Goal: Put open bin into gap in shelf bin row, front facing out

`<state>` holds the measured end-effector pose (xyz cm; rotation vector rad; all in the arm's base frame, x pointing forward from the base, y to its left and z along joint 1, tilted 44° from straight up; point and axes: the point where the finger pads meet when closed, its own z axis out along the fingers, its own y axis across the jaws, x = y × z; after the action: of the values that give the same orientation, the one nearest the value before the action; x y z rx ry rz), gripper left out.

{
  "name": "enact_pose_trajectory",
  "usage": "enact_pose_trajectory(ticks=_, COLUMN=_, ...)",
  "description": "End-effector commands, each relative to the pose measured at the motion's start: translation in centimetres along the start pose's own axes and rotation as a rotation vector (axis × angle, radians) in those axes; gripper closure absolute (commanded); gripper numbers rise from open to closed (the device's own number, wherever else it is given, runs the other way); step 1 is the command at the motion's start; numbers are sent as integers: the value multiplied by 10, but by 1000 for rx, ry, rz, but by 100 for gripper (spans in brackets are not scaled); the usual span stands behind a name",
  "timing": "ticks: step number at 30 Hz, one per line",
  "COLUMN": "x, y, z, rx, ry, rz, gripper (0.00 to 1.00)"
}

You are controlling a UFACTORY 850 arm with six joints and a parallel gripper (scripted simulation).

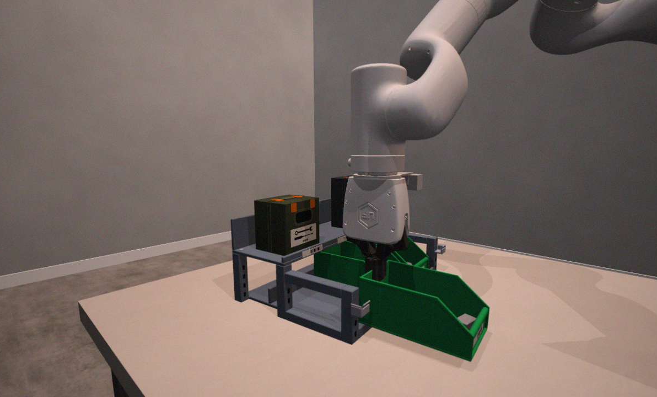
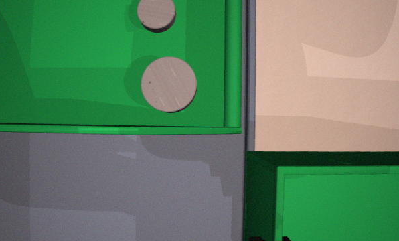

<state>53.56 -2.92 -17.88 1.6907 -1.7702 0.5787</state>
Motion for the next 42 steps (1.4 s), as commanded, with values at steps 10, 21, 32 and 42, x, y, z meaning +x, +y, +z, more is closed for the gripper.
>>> enact_pose_trajectory(ticks=10, x=0, y=-6, z=-1, rx=2, ry=-1, rz=1, gripper=100)
enact_pose_trajectory(ticks=21, x=0, y=-16, z=-1, rx=2, ry=-1, rz=1, gripper=100)
enact_pose_trajectory(ticks=32, x=0, y=-21, z=-1, rx=2, ry=-1, rz=1, gripper=100)
enact_pose_trajectory(ticks=42, x=0, y=-25, z=-1, rx=2, ry=-1, rz=1, gripper=100)
